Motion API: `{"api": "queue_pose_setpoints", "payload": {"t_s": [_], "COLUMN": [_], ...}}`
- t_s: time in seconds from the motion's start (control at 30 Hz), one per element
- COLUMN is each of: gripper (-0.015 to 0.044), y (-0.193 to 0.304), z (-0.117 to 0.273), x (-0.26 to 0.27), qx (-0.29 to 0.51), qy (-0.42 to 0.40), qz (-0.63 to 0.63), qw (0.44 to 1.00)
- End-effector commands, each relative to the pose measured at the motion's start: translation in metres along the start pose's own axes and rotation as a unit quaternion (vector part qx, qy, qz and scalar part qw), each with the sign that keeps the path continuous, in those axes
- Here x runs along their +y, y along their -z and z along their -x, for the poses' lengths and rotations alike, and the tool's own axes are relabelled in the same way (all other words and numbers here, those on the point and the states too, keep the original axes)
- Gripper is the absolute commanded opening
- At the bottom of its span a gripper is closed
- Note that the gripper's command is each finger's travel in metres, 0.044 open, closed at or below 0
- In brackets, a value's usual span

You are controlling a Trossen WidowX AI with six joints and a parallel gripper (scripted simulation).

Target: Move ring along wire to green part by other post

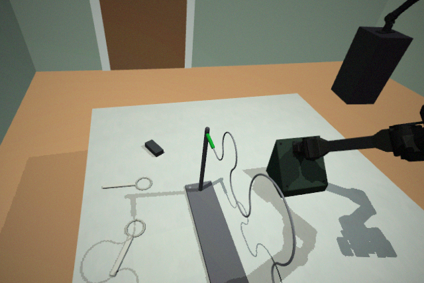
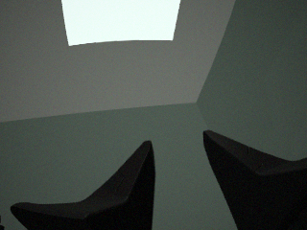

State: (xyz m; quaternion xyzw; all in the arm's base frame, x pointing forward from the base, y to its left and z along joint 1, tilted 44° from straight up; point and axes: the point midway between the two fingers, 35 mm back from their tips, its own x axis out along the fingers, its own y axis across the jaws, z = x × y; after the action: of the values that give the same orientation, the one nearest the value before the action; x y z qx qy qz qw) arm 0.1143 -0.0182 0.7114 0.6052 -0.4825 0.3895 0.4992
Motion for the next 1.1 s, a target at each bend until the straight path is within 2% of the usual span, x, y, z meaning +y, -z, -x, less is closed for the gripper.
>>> {"api": "queue_pose_setpoints", "payload": {"t_s": [0.0, 0.27, 0.57, 0.87, 1.07], "gripper": [0.0160, 0.0160, 0.0160, 0.0160, 0.0160], "y": [0.013, 0.065, 0.156, 0.256, 0.289], "z": [0.002, 0.031, 0.097, 0.192, 0.229], "x": [-0.059, -0.153, -0.225, -0.249, -0.244], "qx": [-0.020, -0.020, 0.035, 0.138, 0.193], "qy": [0.075, 0.213, 0.355, 0.456, 0.476], "qz": [0.001, 0.017, 0.064, 0.137, 0.176], "qw": [0.997, 0.977, 0.932, 0.868, 0.840]}}
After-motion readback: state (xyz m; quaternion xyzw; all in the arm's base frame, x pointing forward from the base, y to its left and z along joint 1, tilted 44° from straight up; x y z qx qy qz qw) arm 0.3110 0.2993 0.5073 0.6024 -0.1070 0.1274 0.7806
